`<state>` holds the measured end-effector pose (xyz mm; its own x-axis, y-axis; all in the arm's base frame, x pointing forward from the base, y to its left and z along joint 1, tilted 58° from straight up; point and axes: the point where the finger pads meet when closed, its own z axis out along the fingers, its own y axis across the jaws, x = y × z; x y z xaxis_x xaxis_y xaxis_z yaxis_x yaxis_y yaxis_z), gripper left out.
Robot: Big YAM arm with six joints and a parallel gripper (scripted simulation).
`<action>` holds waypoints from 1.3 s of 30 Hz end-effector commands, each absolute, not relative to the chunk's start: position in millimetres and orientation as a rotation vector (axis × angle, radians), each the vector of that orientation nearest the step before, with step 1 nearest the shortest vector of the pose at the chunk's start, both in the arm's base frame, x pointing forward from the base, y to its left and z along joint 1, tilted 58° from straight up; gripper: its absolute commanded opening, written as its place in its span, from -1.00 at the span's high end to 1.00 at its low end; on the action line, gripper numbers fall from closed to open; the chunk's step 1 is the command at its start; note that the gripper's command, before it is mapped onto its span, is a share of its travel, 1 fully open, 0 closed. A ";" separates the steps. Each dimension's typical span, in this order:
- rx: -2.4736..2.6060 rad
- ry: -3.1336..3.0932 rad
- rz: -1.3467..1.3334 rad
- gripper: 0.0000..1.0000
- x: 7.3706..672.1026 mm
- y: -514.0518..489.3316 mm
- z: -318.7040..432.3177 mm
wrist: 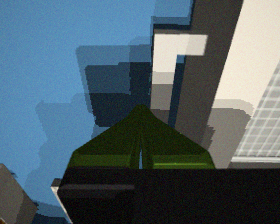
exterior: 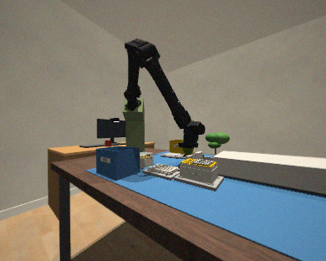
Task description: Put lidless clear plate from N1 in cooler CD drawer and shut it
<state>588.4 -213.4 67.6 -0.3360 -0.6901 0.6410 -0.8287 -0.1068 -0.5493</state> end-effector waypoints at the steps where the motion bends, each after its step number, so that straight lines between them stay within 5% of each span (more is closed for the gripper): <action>1: 1.759 -1.991 1.459 1.00 608.8 -192.0 71.0; 39: 1.755 -1.994 1.480 1.00 619.2 -190.8 79.3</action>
